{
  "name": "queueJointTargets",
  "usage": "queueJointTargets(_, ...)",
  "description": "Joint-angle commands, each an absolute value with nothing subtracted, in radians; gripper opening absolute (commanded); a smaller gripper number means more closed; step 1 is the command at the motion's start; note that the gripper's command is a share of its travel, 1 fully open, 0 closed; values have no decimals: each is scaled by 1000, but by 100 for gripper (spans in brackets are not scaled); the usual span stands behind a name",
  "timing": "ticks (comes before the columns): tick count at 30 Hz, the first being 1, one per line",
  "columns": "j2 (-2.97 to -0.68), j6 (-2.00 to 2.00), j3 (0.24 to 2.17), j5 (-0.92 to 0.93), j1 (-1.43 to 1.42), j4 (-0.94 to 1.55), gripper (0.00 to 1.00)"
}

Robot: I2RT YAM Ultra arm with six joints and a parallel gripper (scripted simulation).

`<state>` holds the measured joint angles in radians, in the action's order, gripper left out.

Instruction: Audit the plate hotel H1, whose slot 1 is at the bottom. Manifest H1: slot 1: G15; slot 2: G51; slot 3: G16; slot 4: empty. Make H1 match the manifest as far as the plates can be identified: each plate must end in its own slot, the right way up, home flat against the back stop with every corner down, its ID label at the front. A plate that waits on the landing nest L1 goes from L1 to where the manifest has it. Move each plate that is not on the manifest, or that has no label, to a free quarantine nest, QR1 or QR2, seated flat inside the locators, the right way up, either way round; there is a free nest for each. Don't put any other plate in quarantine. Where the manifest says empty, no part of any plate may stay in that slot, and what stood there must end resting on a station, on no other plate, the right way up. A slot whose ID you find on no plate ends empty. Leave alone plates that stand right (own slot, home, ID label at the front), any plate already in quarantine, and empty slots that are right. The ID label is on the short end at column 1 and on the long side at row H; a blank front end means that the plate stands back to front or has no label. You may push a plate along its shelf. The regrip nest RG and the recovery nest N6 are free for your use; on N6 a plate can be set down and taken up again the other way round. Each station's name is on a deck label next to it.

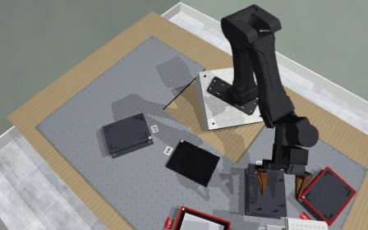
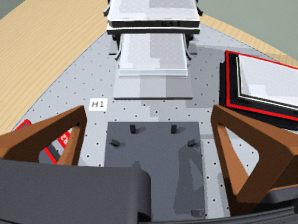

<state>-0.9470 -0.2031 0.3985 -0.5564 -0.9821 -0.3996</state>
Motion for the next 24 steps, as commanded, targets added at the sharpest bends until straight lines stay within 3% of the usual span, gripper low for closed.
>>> queueJointTargets(1, -936, -205, 392, -579, -991, -391, 100)
queueJointTargets(24, -1000, -213, 283, -617, -1029, -559, 100)
